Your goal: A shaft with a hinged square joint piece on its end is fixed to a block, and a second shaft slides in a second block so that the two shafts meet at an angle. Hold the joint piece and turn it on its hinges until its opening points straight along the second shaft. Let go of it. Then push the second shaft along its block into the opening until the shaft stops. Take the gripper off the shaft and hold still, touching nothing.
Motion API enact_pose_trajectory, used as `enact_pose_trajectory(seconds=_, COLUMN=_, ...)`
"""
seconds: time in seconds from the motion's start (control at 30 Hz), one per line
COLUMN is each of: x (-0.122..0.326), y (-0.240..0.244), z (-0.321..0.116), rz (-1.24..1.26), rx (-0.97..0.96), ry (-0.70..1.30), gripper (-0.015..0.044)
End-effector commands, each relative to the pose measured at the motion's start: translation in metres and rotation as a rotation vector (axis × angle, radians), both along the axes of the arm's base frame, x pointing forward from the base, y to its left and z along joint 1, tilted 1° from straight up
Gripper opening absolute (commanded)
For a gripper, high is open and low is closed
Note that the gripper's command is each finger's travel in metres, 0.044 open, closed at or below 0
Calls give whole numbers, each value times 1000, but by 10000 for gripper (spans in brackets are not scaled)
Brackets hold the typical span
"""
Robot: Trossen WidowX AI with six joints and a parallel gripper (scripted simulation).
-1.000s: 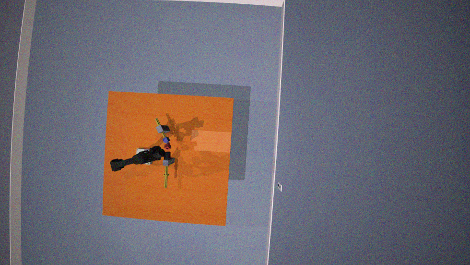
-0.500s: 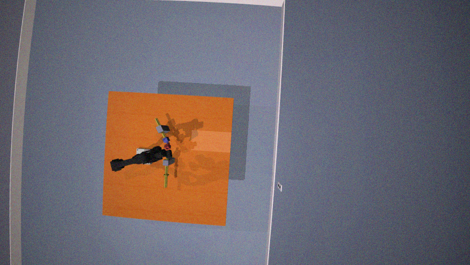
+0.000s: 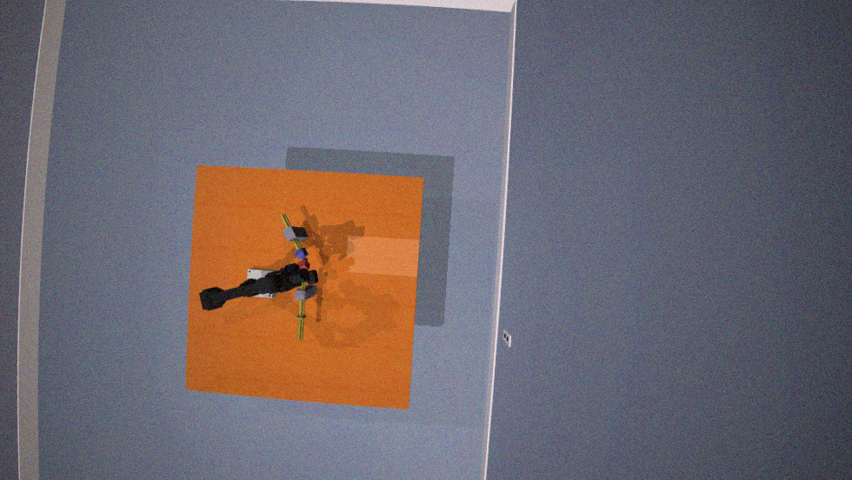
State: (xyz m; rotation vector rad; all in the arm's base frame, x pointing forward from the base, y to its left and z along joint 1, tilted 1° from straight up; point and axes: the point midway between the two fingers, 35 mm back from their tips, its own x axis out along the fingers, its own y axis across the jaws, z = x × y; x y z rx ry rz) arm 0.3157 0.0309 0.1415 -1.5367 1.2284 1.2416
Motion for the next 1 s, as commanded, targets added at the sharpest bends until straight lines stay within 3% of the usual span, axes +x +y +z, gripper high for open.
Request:
enact_pose_trajectory(seconds=0.0, x=-2, y=0, z=-11, rz=4, rx=4, ry=-3, gripper=440)
enact_pose_trajectory(seconds=0.6, x=-17, y=65, z=-13, rz=4, rx=9, ry=-2, gripper=440)
enact_pose_trajectory(seconds=0.97, x=-17, y=66, z=-25, rz=4, rx=9, ry=-2, gripper=440)
